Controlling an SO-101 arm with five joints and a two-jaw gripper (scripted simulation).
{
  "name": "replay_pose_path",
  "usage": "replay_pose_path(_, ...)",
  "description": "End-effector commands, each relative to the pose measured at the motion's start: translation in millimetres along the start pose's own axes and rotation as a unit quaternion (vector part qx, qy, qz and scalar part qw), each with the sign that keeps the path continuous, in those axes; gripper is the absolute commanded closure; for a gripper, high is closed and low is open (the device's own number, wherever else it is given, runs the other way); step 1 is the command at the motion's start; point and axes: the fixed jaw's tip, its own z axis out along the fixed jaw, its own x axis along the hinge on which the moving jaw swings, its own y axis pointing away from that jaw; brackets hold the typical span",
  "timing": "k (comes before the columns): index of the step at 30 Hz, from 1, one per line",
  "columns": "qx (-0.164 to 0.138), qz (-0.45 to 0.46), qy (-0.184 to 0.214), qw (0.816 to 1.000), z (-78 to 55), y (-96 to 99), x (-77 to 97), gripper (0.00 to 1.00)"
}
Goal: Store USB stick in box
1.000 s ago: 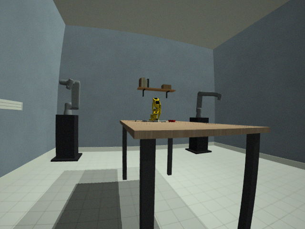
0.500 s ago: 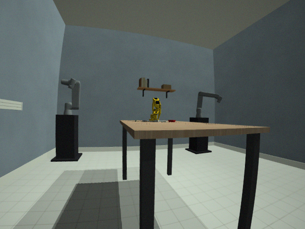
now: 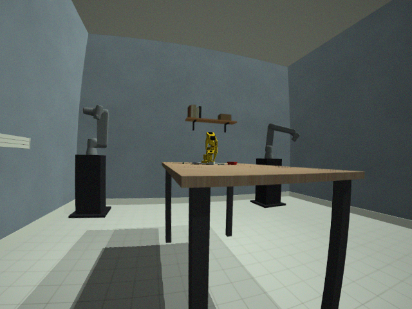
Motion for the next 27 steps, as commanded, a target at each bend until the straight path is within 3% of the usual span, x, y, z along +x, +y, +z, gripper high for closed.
replay_pose_path(1,0.004,0.0,0.012,1.0,4.8,-0.1,4.3,0.85)
replay_pose_path(27,0.004,0.0,0.012,1.0,2.7,-0.1,3.9,0.8)
